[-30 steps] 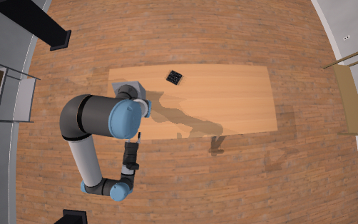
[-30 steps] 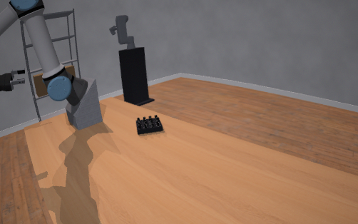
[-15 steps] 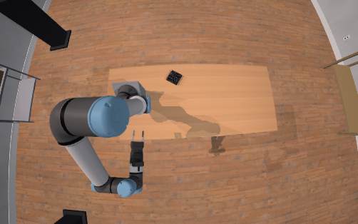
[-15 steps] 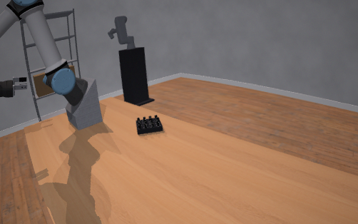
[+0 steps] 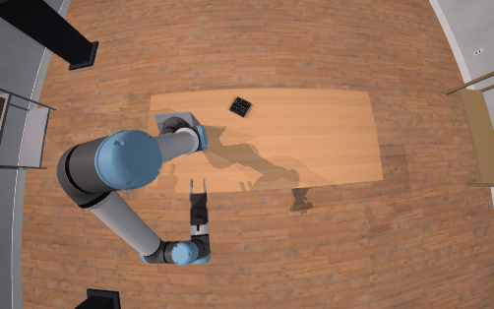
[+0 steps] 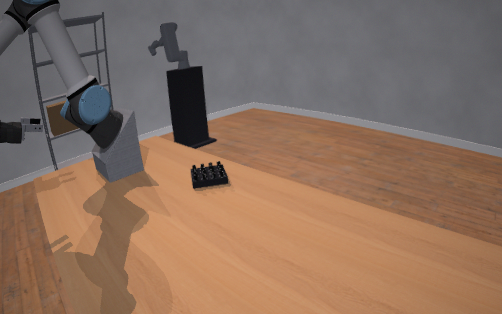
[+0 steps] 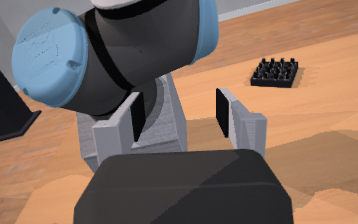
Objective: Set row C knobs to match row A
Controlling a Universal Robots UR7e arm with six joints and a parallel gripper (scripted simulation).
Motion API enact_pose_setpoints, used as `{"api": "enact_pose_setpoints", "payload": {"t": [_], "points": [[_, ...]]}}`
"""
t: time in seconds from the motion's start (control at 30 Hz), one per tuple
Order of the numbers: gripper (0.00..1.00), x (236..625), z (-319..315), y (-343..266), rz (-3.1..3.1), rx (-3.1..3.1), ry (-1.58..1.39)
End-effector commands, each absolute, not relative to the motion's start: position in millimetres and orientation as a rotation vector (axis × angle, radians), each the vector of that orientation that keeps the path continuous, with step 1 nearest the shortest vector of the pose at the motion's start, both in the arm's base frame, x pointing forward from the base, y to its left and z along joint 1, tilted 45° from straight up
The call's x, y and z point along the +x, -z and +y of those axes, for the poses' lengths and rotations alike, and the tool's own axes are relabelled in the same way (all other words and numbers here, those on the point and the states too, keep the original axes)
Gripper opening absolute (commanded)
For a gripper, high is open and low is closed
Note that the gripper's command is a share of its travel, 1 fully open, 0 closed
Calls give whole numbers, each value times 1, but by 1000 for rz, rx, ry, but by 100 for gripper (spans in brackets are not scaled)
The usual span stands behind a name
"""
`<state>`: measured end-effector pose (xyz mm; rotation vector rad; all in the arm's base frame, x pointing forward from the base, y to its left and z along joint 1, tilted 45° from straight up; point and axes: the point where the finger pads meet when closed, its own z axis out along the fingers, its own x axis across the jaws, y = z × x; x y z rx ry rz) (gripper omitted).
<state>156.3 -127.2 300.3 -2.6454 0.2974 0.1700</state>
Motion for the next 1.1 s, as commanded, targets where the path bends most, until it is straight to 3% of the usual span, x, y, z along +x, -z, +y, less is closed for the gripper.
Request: {"api": "enact_pose_setpoints", "payload": {"t": [0.0,1.07], "points": [[100,171,-135,-288,94,-2705,-170],[100,260,-130,-243,-831,-2763,-140]]}}
